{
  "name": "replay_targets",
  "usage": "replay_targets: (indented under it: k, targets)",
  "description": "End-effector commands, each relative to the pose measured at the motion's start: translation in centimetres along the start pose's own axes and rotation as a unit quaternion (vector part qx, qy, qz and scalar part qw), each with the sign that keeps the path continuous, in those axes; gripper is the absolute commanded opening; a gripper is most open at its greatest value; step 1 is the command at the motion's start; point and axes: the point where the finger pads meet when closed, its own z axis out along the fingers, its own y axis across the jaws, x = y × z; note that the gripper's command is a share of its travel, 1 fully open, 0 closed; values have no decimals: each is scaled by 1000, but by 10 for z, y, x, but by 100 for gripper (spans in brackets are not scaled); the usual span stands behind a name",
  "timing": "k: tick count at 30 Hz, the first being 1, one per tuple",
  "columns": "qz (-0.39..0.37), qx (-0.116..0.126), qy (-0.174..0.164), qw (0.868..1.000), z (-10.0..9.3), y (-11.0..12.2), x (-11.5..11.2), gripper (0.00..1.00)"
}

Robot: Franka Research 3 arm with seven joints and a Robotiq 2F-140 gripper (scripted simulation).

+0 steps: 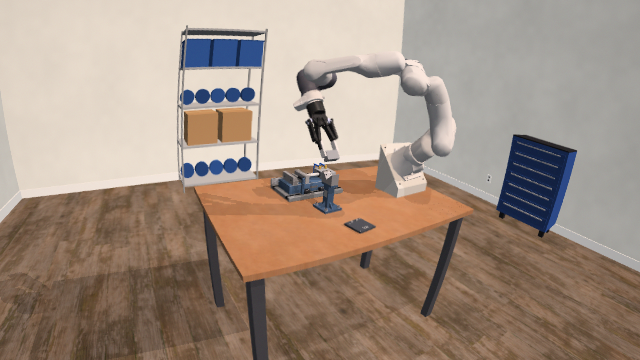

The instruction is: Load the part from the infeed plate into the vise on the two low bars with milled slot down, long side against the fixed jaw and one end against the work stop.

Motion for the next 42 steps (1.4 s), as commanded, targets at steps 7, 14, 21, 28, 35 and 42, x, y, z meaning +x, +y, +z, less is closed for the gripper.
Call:
replay_targets:
  k: [7, 14, 21, 28, 35, 42]
  targets:
    - [-2, -2, -38, 999, 1, 0, -6, 0]
    - [-2, -2, -56, 998, 1, 0, -5, 0]
    - [-2, -2, -64, 998, 1, 0, -5, 0]
    - [-2, -2, -71, 997, 1, 0, -5, 0]
    - [-2, -2, -72, 997, 1, 0, -4, 0]
    - [-2, -2, -73, 997, 1, 0, -4, 0]
